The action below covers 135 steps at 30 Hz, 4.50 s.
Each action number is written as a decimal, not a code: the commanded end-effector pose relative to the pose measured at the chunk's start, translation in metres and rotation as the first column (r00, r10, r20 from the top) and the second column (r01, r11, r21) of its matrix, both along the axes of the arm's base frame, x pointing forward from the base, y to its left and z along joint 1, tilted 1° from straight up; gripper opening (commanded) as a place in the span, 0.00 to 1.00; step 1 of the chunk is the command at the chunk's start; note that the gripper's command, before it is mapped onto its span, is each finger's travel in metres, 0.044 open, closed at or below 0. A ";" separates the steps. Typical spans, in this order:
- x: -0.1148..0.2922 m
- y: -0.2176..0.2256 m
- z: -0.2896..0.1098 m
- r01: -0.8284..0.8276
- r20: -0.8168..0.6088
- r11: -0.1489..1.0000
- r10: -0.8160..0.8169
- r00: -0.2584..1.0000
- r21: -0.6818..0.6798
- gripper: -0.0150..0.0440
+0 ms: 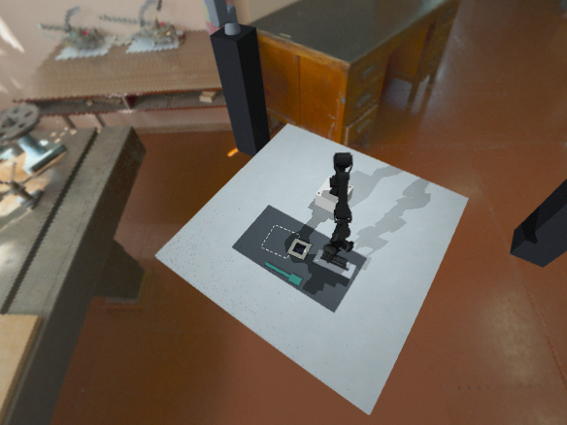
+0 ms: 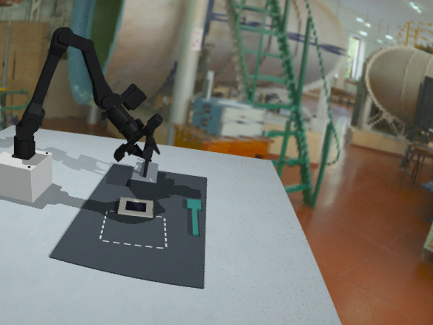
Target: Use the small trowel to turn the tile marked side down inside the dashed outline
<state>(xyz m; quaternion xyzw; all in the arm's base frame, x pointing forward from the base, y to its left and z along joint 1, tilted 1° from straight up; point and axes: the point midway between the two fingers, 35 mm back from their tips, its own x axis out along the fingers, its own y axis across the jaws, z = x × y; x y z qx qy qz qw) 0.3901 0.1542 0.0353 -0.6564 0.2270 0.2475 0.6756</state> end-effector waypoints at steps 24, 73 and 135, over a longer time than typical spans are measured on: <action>-0.014 -0.044 -0.004 -0.042 0.031 0.997 0.040 0.999 0.068 0.25; -0.019 -0.085 -0.040 -0.042 0.028 0.997 0.040 0.999 0.065 0.25; -0.017 -0.161 0.014 -0.037 0.033 0.998 0.039 0.999 -0.046 0.25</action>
